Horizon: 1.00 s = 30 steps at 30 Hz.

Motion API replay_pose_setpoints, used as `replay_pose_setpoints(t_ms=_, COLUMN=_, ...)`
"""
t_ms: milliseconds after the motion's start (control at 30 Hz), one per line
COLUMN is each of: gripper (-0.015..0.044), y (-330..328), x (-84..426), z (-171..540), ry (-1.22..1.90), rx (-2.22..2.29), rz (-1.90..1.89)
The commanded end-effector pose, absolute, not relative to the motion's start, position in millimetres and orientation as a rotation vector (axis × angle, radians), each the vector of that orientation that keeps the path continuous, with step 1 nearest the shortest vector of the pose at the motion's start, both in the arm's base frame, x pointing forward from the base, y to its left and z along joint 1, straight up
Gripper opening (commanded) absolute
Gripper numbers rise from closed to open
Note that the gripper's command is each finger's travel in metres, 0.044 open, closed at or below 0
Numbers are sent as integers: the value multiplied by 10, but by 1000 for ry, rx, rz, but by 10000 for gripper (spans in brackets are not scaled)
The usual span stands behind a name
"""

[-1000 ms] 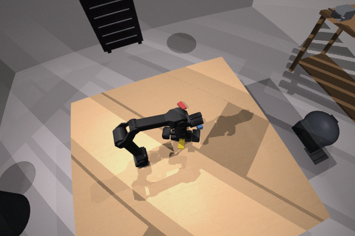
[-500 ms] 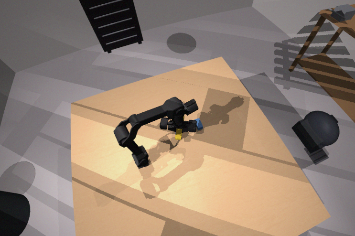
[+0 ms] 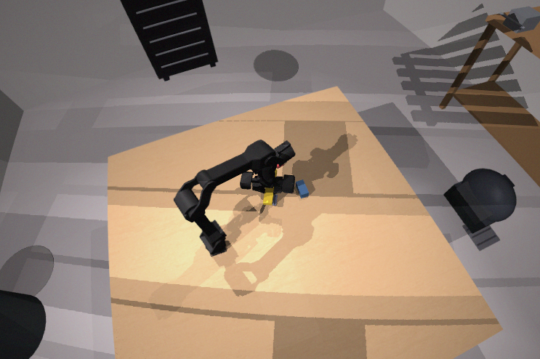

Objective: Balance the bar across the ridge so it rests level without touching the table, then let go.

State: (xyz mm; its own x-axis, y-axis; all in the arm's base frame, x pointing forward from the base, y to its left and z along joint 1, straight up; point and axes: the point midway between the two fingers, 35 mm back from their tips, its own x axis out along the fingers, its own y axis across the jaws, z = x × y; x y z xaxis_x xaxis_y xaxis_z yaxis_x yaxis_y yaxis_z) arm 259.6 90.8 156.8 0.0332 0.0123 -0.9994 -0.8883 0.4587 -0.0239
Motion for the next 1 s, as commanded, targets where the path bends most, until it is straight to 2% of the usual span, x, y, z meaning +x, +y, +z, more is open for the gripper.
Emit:
replay_pose_setpoints(t_ms=0, gripper=0, y=924, x=2601, z=1493, ry=1371, rx=-851, rz=842)
replay_pose_setpoints(t_ms=967, gripper=0, y=915, x=2600, z=1164, ry=1371, rx=-851, rz=842)
